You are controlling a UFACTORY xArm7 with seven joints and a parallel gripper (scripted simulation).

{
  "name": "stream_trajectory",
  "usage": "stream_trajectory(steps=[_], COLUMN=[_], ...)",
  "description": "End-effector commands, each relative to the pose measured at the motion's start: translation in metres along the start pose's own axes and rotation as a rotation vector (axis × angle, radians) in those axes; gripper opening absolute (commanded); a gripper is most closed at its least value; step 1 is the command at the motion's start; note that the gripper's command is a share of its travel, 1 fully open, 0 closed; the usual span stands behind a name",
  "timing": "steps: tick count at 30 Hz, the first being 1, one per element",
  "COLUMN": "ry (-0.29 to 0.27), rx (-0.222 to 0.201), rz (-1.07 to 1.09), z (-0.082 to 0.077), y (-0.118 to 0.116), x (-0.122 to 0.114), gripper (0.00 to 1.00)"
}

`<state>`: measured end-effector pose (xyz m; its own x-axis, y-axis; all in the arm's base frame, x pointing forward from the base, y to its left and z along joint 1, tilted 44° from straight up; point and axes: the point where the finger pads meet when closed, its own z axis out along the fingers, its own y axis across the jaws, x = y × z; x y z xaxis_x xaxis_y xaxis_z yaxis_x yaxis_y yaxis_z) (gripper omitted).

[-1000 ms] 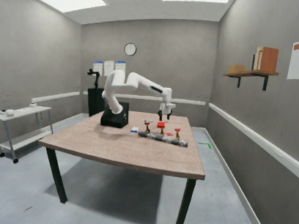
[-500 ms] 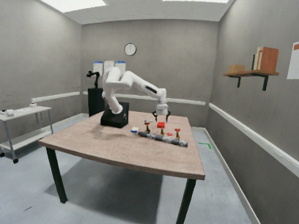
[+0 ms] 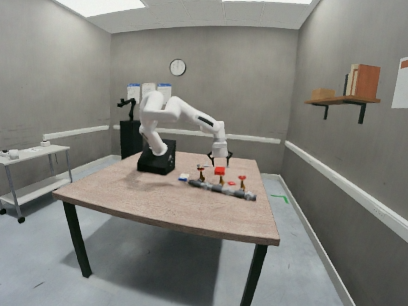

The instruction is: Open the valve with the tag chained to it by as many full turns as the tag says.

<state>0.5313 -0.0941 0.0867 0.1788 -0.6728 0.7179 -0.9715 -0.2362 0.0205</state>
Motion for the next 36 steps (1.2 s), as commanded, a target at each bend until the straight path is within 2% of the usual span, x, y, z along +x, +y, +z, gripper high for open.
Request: stream_trajectory(steps=[1,8,20,36], ry=[0.001,0.002,0.002,0.002], rx=[0.006,0.006,0.006,0.006], rz=[0.001,0.001,0.001,0.001], z=[-0.001,0.004,0.032,0.056], y=[-0.002,-0.002,-0.002,-0.001], x=[0.000,0.000,-0.001,-0.001], gripper=[1.00,1.00,1.00,1.00])
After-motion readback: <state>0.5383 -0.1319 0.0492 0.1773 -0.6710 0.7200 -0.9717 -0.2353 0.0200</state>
